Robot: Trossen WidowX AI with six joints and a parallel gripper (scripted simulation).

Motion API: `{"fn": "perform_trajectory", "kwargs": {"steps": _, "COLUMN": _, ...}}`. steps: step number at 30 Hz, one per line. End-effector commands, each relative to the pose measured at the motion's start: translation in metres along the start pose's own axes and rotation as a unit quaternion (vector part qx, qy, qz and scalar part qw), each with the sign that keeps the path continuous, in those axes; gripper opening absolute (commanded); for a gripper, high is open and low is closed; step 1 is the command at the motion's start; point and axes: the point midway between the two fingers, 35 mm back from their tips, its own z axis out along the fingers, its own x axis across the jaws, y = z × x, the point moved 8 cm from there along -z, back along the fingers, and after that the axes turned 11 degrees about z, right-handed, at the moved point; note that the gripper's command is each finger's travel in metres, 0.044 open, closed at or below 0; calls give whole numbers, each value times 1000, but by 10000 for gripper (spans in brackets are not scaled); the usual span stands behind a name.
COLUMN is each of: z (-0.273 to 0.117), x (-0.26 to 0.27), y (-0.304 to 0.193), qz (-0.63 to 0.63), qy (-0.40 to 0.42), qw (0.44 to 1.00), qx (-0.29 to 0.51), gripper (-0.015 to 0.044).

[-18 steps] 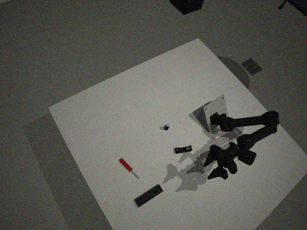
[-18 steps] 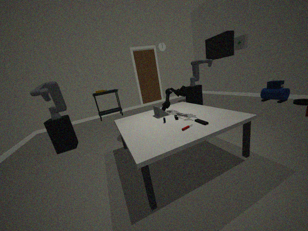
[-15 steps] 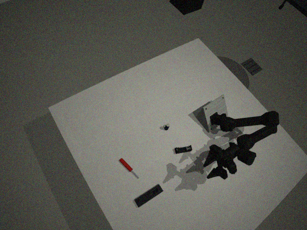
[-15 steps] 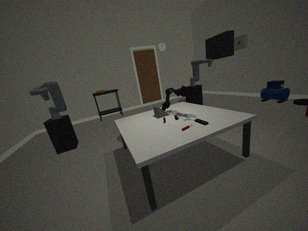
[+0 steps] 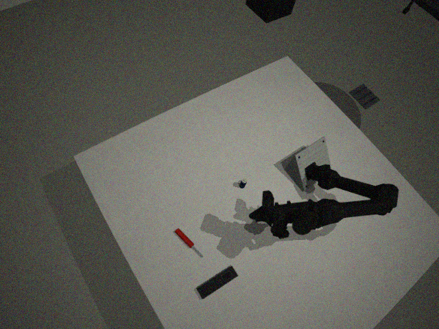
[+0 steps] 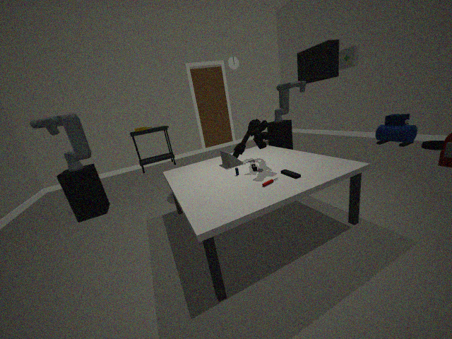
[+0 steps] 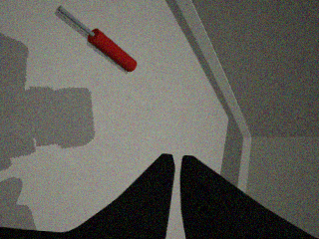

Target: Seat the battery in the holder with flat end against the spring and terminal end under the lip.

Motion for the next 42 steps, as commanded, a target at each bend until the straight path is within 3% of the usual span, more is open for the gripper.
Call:
{"fn": "perform_trajectory", "kwargs": {"steps": 1, "z": 28, "x": -26, "y": -16, "qz": -13, "qy": 38, "qw": 995, "qx": 88, "gripper": 0}}
{"fn": "perform_trajectory", "kwargs": {"steps": 11, "z": 92, "x": -93, "y": -93, "qz": 11, "qy": 217, "qw": 939, "qx": 267, "gripper": 0}}
{"fn": "perform_trajectory", "kwargs": {"steps": 20, "z": 122, "x": -134, "y": -176, "qz": 94, "qy": 395, "qw": 864, "qx": 299, "gripper": 0}}
{"fn": "perform_trajectory", "kwargs": {"steps": 27, "z": 123, "x": -134, "y": -178, "qz": 96, "qy": 398, "qw": 862, "qx": 299, "gripper": 0}}
{"fn": "perform_trajectory", "kwargs": {"steps": 36, "z": 158, "x": -84, "y": -207, "qz": 96, "qy": 399, "qw": 862, "qx": 298, "gripper": 0}}
{"fn": "perform_trajectory", "kwargs": {"steps": 42, "z": 162, "x": -74, "y": -212, "qz": 96, "qy": 399, "qw": 862, "qx": 298, "gripper": 0}}
